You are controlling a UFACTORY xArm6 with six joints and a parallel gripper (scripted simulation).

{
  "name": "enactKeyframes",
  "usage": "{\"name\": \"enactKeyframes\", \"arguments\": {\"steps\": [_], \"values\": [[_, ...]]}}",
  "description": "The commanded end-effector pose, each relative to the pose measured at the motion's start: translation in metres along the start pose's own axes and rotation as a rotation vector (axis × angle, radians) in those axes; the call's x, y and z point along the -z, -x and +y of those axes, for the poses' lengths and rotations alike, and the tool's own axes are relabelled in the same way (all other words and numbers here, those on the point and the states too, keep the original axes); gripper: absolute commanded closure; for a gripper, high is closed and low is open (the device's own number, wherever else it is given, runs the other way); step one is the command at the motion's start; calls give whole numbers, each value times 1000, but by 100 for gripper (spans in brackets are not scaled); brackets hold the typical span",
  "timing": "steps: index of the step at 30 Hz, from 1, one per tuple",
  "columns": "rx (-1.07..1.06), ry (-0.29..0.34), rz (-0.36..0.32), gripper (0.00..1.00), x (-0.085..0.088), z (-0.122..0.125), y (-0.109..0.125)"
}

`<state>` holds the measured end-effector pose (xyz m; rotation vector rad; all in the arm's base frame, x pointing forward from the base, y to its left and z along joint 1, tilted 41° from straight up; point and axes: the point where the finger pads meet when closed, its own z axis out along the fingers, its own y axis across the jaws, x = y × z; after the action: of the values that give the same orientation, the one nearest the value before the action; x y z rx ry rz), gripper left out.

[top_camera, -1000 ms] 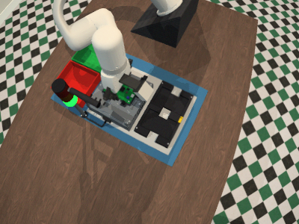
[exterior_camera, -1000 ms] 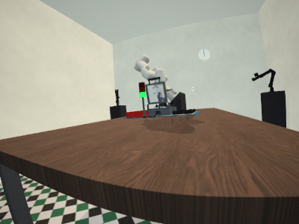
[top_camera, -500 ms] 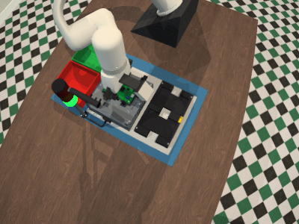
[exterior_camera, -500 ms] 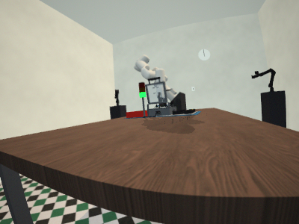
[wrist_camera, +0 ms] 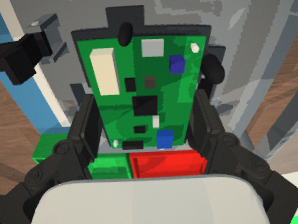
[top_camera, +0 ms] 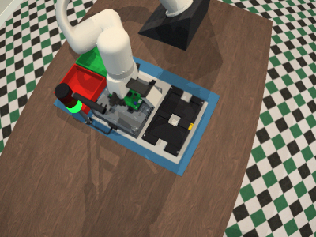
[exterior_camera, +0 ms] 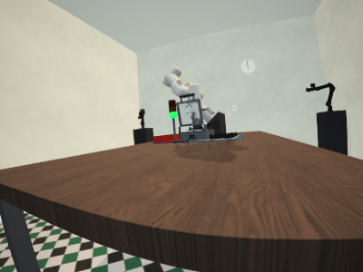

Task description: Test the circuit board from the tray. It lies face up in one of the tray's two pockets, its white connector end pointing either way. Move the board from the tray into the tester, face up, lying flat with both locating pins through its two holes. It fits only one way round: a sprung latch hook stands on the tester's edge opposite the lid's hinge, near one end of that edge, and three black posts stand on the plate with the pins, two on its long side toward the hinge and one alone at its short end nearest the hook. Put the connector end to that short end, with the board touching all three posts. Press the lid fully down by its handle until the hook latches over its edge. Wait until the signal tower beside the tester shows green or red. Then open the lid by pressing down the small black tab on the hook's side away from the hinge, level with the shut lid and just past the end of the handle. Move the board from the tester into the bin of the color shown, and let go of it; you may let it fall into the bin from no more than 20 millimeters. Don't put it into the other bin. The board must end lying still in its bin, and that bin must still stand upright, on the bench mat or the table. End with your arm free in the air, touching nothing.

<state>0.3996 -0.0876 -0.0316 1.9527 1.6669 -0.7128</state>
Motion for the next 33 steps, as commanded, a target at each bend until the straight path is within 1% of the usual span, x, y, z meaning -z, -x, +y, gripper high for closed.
{"name": "enactKeyframes", "arguments": {"steps": [1, 9, 10, 33], "values": [[-1, 3, 1, 19, 1, 1, 0], [-1, 3, 1, 19, 1, 1, 0], [-1, 3, 1, 21, 1, 1, 0], [-1, 3, 1, 21, 1, 1, 0]]}}
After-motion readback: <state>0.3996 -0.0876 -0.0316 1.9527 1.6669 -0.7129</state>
